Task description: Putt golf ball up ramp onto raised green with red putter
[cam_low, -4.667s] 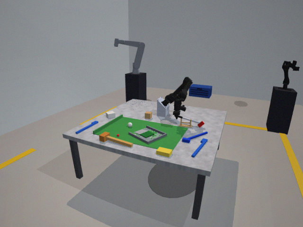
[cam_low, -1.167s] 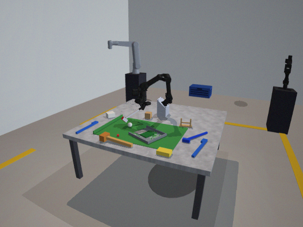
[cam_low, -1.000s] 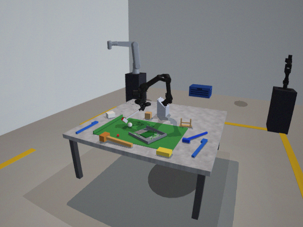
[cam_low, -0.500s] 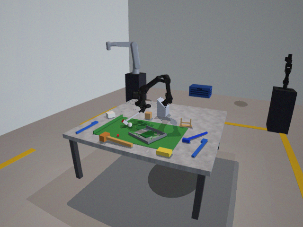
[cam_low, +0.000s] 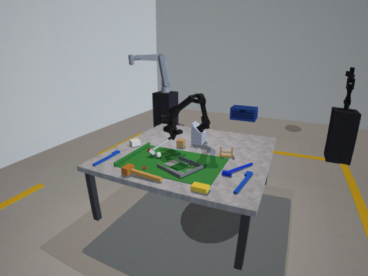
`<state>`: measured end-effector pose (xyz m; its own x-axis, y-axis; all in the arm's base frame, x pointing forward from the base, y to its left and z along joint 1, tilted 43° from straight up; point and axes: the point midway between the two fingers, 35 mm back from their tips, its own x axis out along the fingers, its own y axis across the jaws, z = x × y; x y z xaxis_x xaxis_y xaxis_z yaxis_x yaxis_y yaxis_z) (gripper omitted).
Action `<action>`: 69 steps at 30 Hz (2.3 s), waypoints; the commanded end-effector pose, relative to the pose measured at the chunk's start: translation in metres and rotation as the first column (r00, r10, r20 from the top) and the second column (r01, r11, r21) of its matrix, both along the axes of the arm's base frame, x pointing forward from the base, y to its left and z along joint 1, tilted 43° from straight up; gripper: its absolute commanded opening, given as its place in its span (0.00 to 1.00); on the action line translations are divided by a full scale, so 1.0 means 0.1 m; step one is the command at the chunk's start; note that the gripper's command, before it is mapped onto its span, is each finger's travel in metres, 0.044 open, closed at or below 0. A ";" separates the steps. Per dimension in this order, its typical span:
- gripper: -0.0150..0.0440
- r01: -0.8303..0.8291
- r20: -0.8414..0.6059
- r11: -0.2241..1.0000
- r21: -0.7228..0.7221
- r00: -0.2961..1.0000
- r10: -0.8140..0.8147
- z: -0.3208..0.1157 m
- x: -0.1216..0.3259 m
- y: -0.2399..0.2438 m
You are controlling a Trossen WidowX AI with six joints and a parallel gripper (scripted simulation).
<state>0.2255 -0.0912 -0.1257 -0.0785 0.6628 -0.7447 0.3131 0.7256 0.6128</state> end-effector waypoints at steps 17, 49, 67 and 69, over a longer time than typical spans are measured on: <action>0.25 0.013 0.004 1.000 -0.011 1.000 -0.013 0.33 0.26 0.35; 0.25 0.013 -0.004 1.000 0.008 1.000 -0.013 1.11 0.45 0.55; 0.25 0.013 -0.004 1.000 0.008 1.000 -0.013 1.11 0.45 0.55; 0.25 0.013 -0.004 1.000 0.008 1.000 -0.013 1.11 0.45 0.55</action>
